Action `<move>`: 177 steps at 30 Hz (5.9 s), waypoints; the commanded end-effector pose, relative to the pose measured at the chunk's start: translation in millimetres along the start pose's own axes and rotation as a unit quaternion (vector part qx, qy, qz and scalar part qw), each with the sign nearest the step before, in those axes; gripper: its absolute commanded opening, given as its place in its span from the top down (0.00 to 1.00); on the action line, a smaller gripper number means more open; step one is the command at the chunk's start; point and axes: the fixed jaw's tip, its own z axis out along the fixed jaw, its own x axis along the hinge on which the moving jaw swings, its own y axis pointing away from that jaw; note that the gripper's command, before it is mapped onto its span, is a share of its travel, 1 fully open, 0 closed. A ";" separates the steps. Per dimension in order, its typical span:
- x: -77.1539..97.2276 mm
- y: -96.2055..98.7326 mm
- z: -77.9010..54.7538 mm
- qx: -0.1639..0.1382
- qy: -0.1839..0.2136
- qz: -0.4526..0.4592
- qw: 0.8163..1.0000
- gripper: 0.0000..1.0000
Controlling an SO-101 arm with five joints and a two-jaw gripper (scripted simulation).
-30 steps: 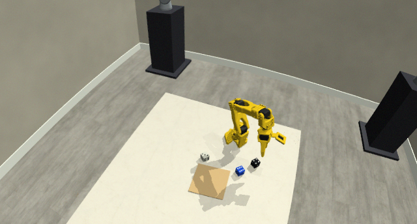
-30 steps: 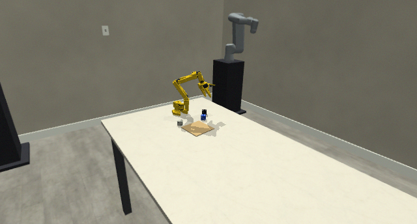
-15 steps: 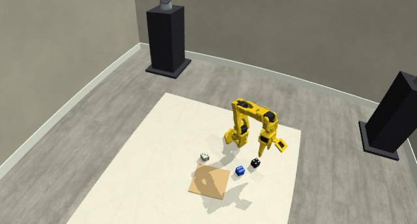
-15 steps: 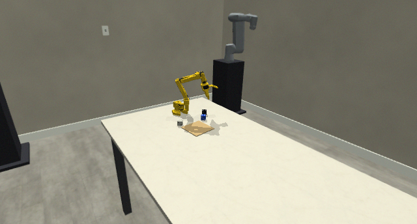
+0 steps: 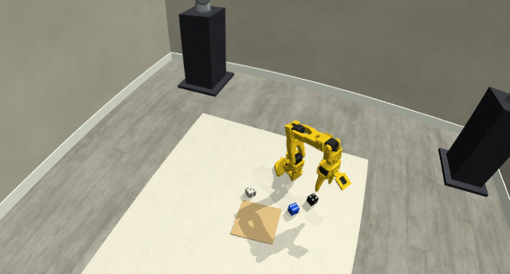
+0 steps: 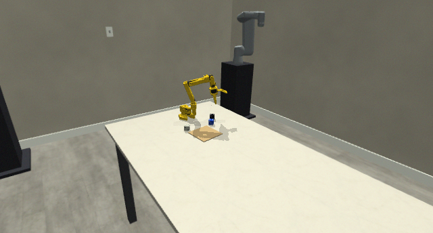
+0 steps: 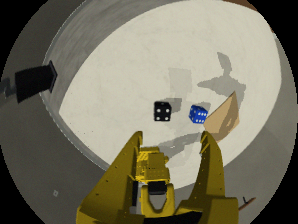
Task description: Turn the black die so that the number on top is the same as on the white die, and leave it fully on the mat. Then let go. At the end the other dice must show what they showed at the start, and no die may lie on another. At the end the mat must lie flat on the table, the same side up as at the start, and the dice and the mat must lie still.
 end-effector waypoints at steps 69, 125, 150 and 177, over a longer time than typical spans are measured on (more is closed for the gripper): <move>21.5 -1.3 57.1 0.024 0.213 0.008 0.977 0.65; 25.4 -1.6 87.3 0.026 0.239 0.007 0.971 0.65; 25.4 -7.8 87.3 0.021 0.241 0.009 0.970 0.75; 25.6 -13.4 87.2 0.016 0.243 0.010 0.970 0.84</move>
